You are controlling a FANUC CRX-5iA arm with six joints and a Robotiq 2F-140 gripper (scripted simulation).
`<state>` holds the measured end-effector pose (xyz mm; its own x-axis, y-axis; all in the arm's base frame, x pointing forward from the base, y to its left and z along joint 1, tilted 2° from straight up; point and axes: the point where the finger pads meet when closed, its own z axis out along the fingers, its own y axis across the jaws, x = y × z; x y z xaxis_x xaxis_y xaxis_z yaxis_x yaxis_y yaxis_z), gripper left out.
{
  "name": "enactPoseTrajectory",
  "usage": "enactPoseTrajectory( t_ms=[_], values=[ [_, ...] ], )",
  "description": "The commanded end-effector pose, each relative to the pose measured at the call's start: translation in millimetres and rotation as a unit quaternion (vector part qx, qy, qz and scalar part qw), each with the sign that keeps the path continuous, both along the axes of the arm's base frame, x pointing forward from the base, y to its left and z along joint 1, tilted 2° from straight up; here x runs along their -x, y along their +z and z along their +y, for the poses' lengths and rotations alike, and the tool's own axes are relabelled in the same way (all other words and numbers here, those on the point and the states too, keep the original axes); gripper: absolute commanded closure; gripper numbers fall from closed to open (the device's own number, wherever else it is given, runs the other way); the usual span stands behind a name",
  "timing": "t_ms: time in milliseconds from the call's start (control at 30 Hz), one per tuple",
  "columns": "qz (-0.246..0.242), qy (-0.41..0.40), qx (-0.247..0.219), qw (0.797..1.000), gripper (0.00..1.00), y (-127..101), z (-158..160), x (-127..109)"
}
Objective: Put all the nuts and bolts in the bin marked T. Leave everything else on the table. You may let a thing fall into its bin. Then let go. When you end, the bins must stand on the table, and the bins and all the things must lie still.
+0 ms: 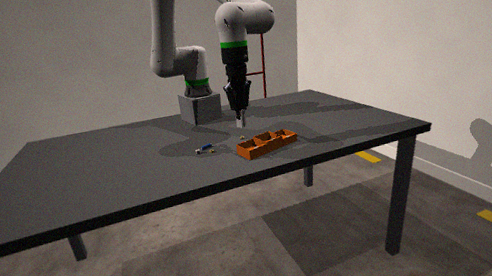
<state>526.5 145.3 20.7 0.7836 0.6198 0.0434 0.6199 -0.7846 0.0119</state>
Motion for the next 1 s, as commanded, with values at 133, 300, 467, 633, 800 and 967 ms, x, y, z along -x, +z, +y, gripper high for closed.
enactPoseTrajectory(
  t_ms=[133, 300, 467, 633, 800, 967],
  values=[
    [0.002, 0.0, -0.001, 1.0, 0.95, -29.3, 20.3, -32.9],
    [0.002, 0.0, -0.001, 1.0, 0.95, -34.6, 20.4, -33.1],
    [0.002, 0.0, -0.001, 1.0, 0.95, -47.9, 20.7, -33.6],
    [0.002, 0.0, -0.001, 1.0, 0.95, -58.6, 20.9, -34.0],
    [0.002, 0.0, -0.001, 1.0, 0.95, -69.2, 21.1, -34.4],
    [0.002, 0.0, -0.001, 1.0, 0.95, -82.6, 21.4, -34.9]
  ],
)
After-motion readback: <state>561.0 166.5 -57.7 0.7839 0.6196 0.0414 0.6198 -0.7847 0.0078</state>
